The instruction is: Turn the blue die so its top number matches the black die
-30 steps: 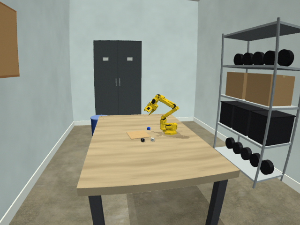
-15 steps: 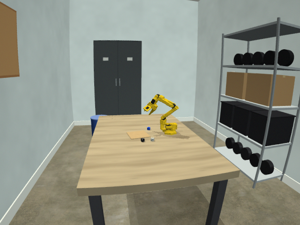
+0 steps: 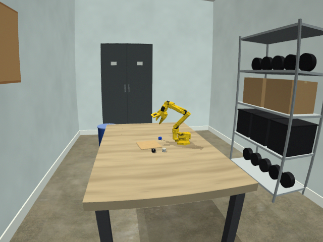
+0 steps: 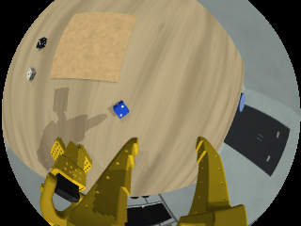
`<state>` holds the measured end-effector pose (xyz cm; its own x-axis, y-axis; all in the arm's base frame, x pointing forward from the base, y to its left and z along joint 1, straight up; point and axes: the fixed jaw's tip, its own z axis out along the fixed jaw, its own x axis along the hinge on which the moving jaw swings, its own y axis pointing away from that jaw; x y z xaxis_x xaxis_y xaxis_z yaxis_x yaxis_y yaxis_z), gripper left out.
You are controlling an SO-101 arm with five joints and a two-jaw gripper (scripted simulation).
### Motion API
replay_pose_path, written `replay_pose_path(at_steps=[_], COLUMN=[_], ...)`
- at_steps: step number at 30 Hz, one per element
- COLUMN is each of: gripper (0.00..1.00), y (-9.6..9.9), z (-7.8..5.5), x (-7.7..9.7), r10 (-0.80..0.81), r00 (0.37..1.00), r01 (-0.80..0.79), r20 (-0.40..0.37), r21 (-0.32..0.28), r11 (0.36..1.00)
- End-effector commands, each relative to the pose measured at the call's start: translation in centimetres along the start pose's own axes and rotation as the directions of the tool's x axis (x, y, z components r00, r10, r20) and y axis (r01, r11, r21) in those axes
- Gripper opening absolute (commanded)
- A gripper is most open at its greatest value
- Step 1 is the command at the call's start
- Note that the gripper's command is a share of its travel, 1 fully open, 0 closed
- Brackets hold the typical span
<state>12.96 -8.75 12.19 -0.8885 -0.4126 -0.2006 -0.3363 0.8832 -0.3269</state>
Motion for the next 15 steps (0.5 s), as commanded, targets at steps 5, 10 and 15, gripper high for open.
replay_pose_path(at_steps=[5,10,15], gripper=[0.28,0.28,0.28], y=[-0.78,-0.82,-0.85], z=[-0.46,-0.12,0.09], x=[-1.13,-1.52,-1.73], r10=[0.28,0.458,0.55], r00=[0.96,0.888,0.833], r01=[-0.28,-0.459,-0.553], r20=[0.005,-0.033,-0.059], r21=[-0.008,-0.035,-0.043], r11=[0.96,0.888,0.832])
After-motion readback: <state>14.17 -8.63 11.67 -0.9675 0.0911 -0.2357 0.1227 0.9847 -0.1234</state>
